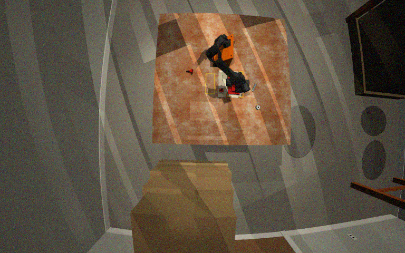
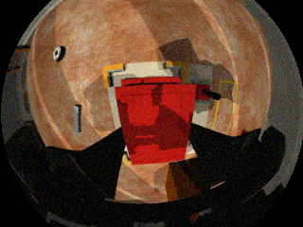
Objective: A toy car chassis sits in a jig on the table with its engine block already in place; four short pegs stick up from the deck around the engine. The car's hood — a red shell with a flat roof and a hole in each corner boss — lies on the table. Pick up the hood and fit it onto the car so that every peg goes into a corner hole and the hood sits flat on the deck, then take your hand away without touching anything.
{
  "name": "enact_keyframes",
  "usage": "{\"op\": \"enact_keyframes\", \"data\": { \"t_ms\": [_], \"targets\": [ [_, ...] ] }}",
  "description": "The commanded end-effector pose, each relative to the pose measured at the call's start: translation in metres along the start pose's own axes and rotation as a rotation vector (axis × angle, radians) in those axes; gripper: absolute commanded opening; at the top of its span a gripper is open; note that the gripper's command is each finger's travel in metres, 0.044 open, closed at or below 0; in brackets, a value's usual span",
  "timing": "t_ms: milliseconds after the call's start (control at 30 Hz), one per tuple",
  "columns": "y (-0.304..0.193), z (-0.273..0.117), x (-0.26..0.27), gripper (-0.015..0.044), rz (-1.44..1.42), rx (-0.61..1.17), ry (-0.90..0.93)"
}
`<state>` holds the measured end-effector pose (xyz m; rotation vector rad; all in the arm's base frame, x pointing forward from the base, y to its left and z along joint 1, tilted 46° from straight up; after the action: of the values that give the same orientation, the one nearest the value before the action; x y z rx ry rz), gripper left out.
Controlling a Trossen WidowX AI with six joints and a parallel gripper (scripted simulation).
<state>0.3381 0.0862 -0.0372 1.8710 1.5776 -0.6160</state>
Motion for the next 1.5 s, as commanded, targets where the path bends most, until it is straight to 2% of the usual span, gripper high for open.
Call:
{"op": "enact_keyframes", "data": {
  "t_ms": [0, 133, 1467],
  "targets": [
    [-0.002, 0.022, 0.001, 0.0000, -0.010, 0.004, -0.009],
    [-0.002, 0.033, 0.000, 0.0000, -0.010, 0.004, -0.010],
    [0.000, 0.036, -0.001, 0.0000, -0.010, 0.004, -0.010]
  ]
}}
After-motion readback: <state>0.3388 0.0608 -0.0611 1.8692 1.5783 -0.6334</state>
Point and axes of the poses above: the point midway between the two fingers, 35 mm back from their tips, its own z axis out along the fingers, its own x axis across the jaws, y = z × x, the point moved 8 cm from there along -z, back along the fingers, and after that the axes turned 10 degrees about z, right-handed, at the moved point
